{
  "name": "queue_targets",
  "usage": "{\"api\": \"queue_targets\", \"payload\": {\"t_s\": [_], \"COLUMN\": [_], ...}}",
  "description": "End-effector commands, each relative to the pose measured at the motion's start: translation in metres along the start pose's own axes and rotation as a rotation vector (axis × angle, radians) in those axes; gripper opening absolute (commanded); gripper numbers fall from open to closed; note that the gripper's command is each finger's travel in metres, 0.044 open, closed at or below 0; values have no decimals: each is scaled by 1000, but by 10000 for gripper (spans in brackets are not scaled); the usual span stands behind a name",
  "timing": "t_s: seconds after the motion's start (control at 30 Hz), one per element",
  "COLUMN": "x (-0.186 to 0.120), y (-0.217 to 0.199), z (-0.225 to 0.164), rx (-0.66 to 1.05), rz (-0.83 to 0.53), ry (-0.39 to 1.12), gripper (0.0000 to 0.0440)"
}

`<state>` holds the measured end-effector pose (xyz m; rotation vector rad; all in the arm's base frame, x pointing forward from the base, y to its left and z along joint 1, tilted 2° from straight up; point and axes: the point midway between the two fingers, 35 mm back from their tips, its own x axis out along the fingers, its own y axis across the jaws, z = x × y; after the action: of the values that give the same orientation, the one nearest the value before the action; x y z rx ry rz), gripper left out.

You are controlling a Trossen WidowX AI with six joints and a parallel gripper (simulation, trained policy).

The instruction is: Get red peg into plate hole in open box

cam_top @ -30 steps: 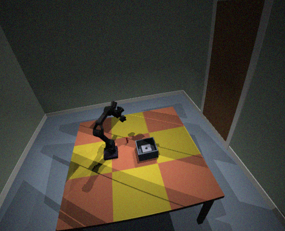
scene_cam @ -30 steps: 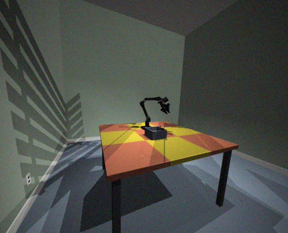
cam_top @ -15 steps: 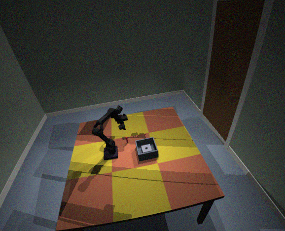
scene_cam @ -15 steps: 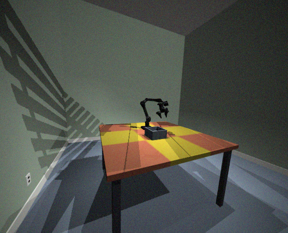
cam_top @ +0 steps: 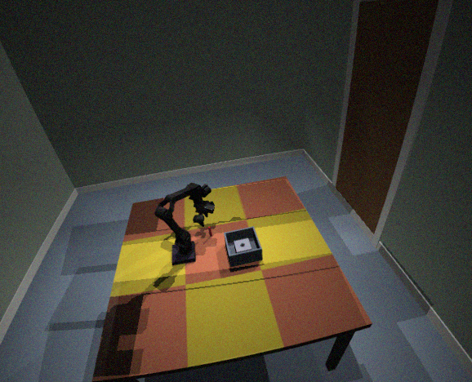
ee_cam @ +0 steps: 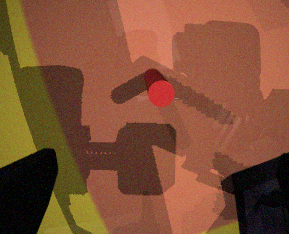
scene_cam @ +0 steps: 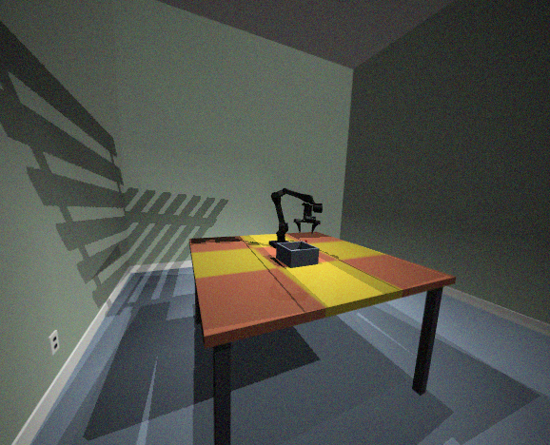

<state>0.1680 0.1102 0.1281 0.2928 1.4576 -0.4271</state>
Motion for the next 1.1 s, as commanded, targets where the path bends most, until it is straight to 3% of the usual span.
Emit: {"api": "queue_targets", "payload": {"t_s": [0.0,0.67,0.73,1.07], "x": [16,97,103,122], "y": [-3,4,3,-1], "z": [-2,3,3,2], "rx": [68,201,202,224], "rz": [-44,-95,-101,-154], "ry": [34,5,4,21], "gripper": [440,432,399,137]}}
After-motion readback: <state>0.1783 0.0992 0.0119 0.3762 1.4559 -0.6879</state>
